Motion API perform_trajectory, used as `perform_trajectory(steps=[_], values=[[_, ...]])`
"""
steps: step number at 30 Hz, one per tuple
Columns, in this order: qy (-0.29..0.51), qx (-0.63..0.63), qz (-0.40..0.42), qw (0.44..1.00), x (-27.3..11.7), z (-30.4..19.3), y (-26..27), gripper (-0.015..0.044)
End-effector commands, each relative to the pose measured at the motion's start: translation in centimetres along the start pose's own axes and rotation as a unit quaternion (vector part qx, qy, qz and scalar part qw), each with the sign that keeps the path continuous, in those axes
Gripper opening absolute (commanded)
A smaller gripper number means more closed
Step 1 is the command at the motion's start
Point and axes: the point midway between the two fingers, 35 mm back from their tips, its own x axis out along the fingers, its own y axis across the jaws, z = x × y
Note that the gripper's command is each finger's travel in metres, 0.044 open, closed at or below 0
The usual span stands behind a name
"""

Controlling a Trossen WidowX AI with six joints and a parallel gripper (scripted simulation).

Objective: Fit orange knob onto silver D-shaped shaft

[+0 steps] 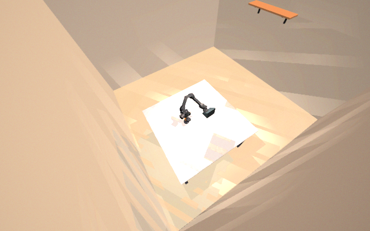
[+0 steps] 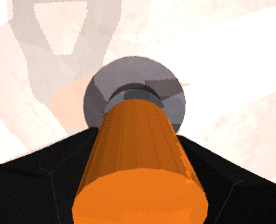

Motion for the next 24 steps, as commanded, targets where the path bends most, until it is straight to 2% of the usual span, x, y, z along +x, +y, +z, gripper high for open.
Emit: perform_trajectory(steps=[1, 17, 24], values=[[0.001, -0.003, -0.002, 1.000, -0.01, -0.02, -0.02, 0.0000], [0.001, -0.003, -0.002, 1.000, -0.33, -0.04, -0.13, 0.0000], [0.002, -0.102, -0.002, 0.995, -0.26, -0.15, -0.15, 0.0000]])
